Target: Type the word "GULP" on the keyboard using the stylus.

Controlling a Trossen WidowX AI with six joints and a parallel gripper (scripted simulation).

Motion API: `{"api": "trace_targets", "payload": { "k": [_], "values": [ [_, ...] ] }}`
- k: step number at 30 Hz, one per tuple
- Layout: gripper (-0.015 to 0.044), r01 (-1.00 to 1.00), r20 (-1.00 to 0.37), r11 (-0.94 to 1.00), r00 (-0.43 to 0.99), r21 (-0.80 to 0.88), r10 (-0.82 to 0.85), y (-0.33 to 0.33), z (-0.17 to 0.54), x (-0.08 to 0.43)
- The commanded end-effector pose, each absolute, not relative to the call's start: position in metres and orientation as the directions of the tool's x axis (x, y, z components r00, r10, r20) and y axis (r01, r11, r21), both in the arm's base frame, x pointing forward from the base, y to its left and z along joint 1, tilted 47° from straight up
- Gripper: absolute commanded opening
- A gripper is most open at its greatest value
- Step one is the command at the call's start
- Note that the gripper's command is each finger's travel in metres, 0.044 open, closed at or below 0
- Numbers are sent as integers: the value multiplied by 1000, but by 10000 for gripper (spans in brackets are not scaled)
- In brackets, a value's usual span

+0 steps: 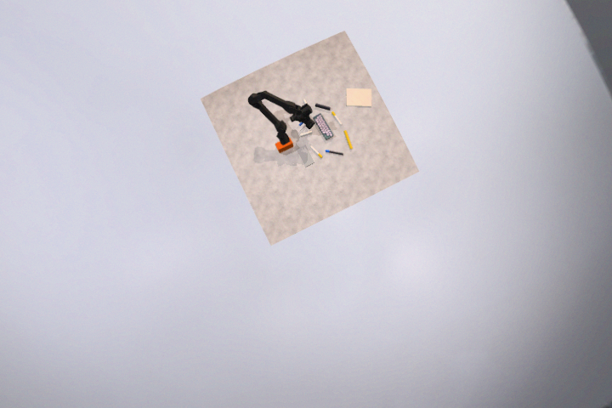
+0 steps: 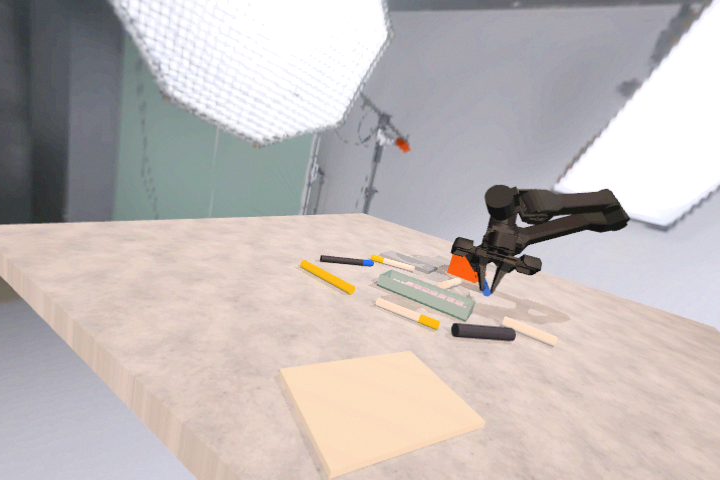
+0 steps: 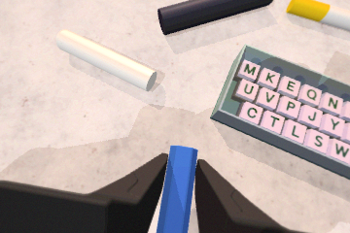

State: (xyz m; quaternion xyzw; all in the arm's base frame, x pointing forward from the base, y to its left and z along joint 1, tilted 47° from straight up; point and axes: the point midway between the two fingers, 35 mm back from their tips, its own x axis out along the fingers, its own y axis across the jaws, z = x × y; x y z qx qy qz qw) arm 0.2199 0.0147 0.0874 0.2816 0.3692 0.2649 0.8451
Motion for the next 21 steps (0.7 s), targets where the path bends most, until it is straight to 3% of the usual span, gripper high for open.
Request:
{"api": "trace_targets", "payload": {
  "k": [1,21],
  "values": [
    [0,-234,-479,700,583,675,656,20,81,219],
    [0,-237,-468,694,589,680,659,39,67,221]
  ]
}}
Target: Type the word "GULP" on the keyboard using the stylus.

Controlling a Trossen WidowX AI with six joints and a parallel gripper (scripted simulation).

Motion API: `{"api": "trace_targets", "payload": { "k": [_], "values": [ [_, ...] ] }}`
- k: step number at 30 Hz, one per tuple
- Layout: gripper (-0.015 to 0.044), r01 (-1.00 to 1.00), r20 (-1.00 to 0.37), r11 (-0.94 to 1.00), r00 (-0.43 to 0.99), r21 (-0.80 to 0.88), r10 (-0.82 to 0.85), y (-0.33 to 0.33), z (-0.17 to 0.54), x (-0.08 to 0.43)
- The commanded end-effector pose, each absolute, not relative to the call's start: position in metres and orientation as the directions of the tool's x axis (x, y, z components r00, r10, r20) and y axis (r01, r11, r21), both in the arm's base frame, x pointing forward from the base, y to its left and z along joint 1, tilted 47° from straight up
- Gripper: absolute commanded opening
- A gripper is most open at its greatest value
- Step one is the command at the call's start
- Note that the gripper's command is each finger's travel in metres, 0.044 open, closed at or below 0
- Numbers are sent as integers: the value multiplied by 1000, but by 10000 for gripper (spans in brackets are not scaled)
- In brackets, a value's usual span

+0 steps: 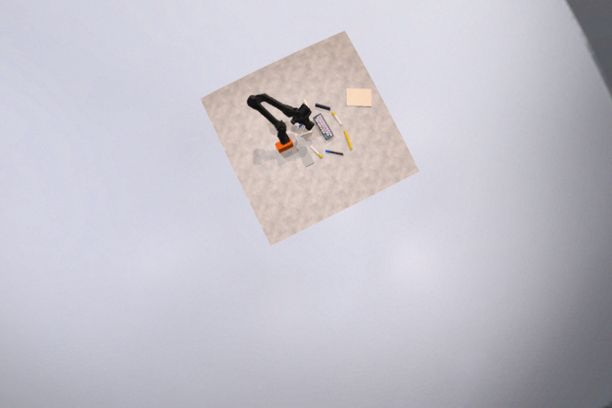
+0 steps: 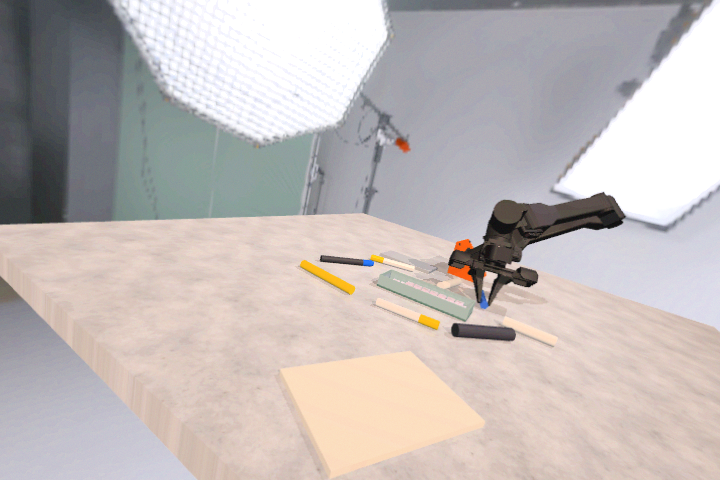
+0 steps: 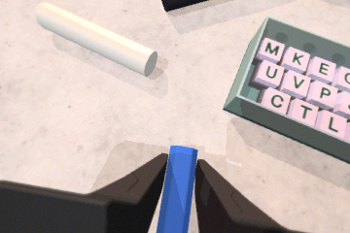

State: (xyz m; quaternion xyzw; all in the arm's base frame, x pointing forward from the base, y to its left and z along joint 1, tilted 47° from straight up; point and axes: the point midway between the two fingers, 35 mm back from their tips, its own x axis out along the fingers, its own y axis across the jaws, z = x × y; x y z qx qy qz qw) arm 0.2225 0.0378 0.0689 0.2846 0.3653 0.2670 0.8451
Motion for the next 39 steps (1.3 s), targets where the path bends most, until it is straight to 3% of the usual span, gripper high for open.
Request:
{"api": "trace_targets", "payload": {
  "k": [1,6,12,36,39],
  "values": [
    [0,-237,-468,694,589,680,659,39,67,221],
    [0,-237,-468,694,589,680,659,39,67,221],
    [150,-243,-465,694,590,677,660,39,68,222],
    [150,-236,-470,695,588,679,658,-4,107,214],
    [150,-88,-503,644,549,760,668,-1,102,214]
  ]
}}
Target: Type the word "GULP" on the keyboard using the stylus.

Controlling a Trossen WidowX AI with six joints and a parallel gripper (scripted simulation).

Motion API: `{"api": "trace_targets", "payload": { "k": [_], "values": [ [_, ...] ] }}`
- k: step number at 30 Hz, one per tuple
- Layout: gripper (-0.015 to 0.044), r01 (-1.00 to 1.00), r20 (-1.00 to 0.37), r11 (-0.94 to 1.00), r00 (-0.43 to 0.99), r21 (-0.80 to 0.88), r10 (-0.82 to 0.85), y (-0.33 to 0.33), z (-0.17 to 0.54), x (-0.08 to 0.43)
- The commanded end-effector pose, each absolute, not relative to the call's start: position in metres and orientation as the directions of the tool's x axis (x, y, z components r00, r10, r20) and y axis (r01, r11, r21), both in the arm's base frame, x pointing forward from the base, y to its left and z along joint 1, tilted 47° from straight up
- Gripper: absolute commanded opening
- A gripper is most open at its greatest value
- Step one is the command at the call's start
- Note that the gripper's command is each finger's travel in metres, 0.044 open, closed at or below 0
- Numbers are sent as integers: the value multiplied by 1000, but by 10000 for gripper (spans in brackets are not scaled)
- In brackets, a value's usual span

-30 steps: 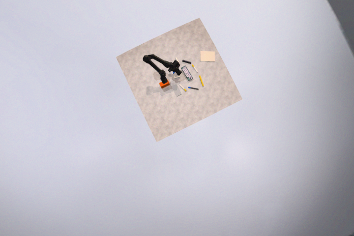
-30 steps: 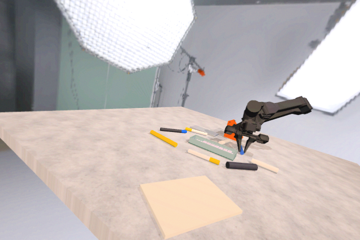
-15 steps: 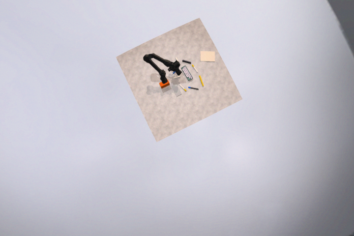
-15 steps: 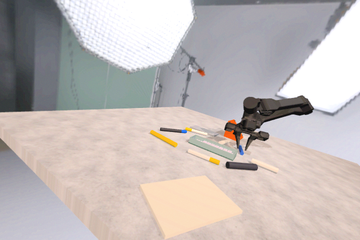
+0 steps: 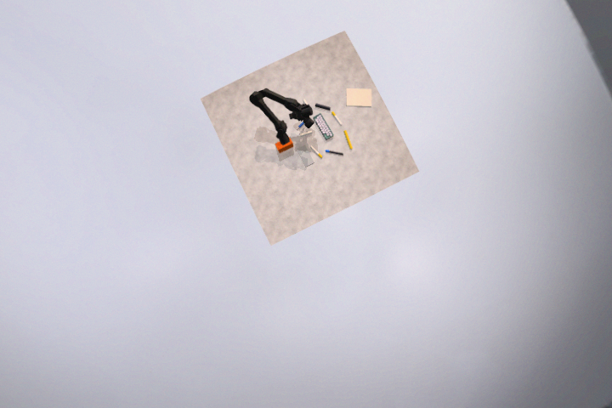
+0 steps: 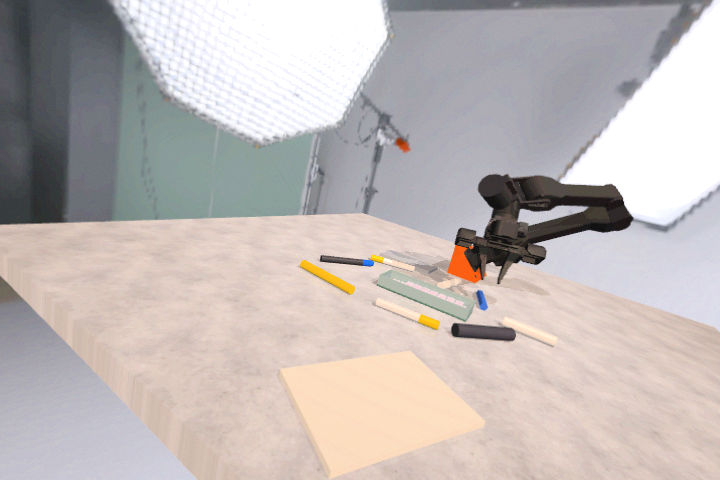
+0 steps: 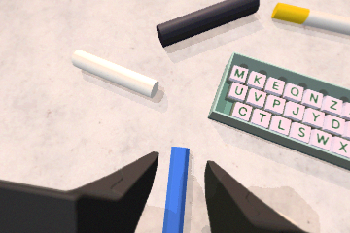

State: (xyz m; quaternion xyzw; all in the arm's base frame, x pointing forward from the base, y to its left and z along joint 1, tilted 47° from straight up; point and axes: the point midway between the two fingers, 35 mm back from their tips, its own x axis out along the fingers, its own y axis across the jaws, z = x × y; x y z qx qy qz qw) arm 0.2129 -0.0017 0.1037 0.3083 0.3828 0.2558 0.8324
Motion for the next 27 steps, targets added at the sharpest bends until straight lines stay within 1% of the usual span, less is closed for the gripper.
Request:
{"api": "trace_targets", "payload": {
  "k": [1,3,6,9,11,13,16,18,22,27],
  "values": [
    [150,13,-521,606,524,796,674,0,101,214],
    [150,221,-557,519,471,825,684,1,99,214],
    [150,522,-605,376,385,765,697,3,95,214],
    [150,773,-648,225,291,593,704,5,92,212],
    [150,894,-672,124,225,430,705,7,90,211],
    [150,970,-693,22,157,242,704,8,89,210],
    [150,990,-717,-130,50,-57,695,10,87,207],
    [150,962,-728,-189,-13,-195,686,10,86,206],
    [150,862,-737,-304,-113,-406,666,11,86,203],
    [150,667,-740,-457,-216,-588,638,11,86,201]
  ]
}}
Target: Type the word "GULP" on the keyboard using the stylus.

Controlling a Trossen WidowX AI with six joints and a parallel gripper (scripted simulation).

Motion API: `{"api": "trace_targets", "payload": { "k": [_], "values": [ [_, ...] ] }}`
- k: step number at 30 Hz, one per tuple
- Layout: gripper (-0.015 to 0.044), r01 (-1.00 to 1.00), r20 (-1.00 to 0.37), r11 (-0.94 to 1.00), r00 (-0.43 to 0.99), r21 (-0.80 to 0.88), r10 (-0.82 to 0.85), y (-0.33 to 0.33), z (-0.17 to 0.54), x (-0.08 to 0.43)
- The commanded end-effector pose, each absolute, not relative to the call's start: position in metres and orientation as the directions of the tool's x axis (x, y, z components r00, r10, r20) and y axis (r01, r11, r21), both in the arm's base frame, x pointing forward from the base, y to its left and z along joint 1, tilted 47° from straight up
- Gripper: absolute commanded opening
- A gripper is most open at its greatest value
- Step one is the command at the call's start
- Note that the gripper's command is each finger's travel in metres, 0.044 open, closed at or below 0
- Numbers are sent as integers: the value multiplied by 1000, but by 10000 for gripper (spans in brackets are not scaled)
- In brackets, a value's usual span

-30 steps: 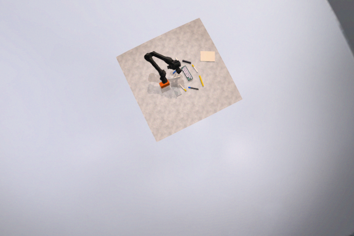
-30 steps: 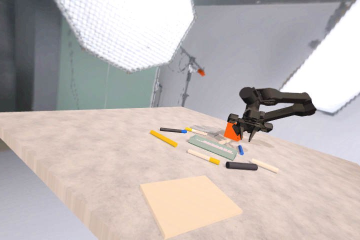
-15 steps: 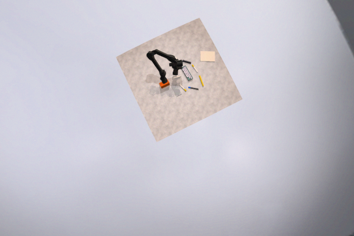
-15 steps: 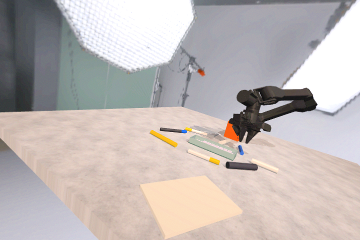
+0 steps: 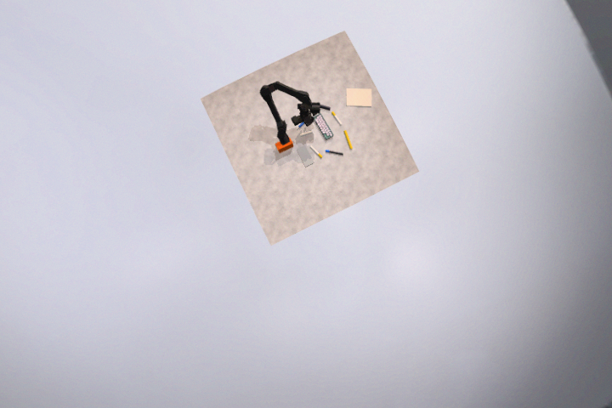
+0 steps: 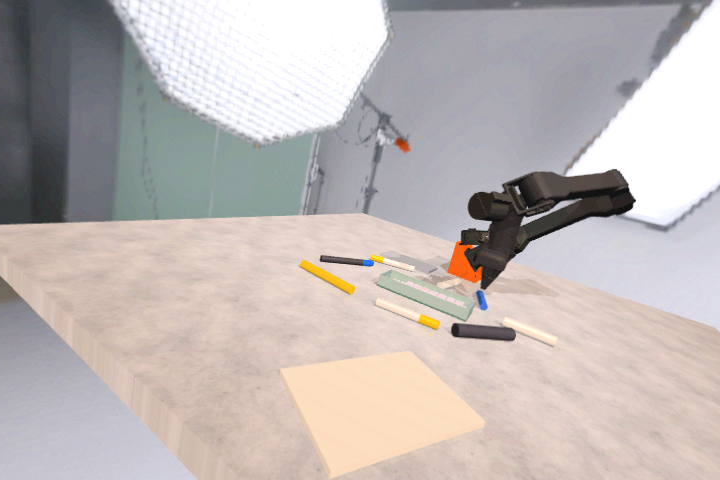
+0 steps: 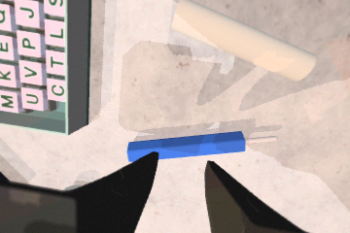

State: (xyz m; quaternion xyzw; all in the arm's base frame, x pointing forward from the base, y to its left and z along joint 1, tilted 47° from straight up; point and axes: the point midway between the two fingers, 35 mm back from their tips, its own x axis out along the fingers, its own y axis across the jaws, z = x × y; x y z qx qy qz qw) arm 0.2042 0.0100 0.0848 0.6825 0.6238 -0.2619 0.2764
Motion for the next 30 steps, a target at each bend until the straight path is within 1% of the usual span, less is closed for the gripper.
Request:
{"api": "trace_targets", "payload": {
  "k": [1,5,8,9,30],
  "values": [
    [150,621,-739,-487,-236,-614,631,11,86,200],
    [150,421,-733,-604,-319,-677,600,11,87,198],
    [150,272,-728,-682,-361,-679,582,11,87,197],
    [150,251,-727,-692,-368,-677,579,11,87,197],
    [150,246,-727,-694,-370,-677,578,13,86,197]
  ]
}}
